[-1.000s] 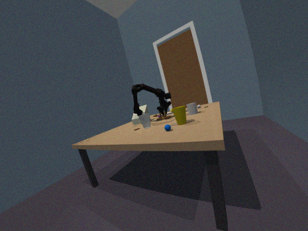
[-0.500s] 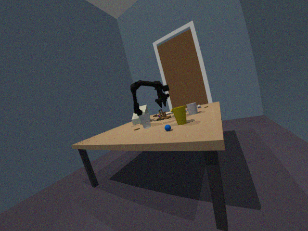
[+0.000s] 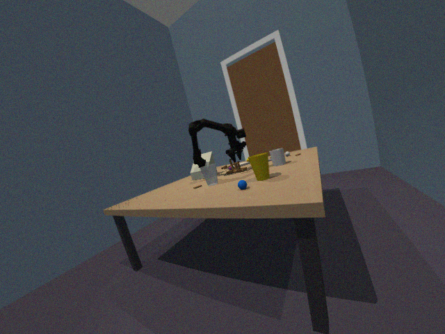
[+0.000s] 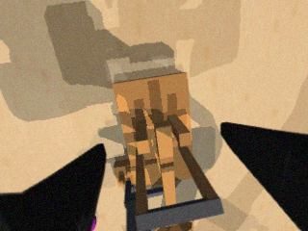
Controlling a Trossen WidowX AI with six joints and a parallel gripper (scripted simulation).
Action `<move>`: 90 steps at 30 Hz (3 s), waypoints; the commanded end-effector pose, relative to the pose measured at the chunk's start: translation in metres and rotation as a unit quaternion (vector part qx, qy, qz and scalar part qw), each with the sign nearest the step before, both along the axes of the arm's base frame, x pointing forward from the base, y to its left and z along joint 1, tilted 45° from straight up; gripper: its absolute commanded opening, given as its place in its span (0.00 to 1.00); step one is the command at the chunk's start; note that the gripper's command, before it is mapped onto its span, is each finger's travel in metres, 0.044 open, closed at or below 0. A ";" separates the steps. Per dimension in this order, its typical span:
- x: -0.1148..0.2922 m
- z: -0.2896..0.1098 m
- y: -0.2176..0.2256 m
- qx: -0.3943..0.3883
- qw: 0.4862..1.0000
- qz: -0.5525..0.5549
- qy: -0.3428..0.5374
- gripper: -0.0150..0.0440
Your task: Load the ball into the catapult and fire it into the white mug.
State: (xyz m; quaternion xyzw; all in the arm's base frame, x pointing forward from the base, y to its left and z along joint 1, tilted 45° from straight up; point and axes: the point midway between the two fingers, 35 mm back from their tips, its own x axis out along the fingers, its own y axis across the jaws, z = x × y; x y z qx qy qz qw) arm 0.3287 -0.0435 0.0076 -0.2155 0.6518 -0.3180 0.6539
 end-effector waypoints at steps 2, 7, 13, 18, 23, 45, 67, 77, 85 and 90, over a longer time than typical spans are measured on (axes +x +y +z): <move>-0.002 -0.007 -0.007 -0.003 1.000 0.001 0.006 1.00; -0.002 -0.013 -0.012 -0.003 1.000 0.001 0.006 1.00; -0.003 -0.020 -0.019 -0.003 1.000 0.001 0.006 1.00; -0.004 -0.025 -0.025 -0.004 1.000 0.001 0.006 1.00; -0.005 -0.031 -0.031 -0.004 1.000 0.001 0.006 1.00; -0.004 -0.030 -0.032 -0.002 1.000 -0.002 0.000 0.44; -0.001 -0.010 -0.009 -0.002 1.000 0.001 0.004 0.25; -0.002 -0.022 -0.020 -0.002 1.000 0.002 0.005 0.25; -0.003 -0.031 -0.029 -0.003 1.000 0.003 0.007 0.25; -0.003 -0.030 -0.030 -0.002 1.000 -0.003 0.004 0.25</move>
